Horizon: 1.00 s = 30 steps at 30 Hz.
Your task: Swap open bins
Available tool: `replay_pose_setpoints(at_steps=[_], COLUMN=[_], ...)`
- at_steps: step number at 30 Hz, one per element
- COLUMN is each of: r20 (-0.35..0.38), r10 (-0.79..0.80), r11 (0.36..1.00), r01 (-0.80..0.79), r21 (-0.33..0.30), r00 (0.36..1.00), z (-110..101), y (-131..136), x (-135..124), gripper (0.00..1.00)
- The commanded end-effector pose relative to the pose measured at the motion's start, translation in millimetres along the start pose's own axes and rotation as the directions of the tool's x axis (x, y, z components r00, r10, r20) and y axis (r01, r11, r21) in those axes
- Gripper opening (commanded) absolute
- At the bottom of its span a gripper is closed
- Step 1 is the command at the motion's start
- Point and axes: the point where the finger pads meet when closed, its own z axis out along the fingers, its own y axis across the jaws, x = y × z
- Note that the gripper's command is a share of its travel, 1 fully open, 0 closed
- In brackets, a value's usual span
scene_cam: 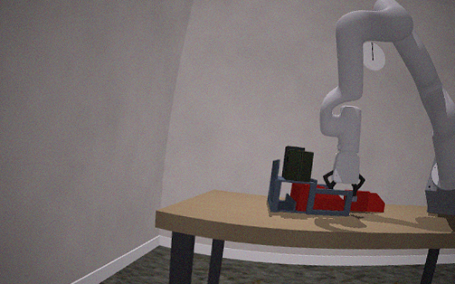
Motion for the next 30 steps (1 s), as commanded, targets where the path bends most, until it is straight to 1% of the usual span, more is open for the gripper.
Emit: replay_pose_setpoints(at_steps=[1, 14, 30], r20=[0.0, 0.0, 0.0], r10=[0.0, 0.0, 0.0], r11=[1.0, 1.0, 1.0], r01=[0.0, 0.0, 0.0], r21=[0.001, 0.001, 0.001], r00=[1.0, 1.0, 1.0], z=[2.9, 7.5, 7.9], y=[-0.5, -0.5, -0.5], x=[0.1, 0.1, 0.1], gripper=[0.95, 0.95, 0.95])
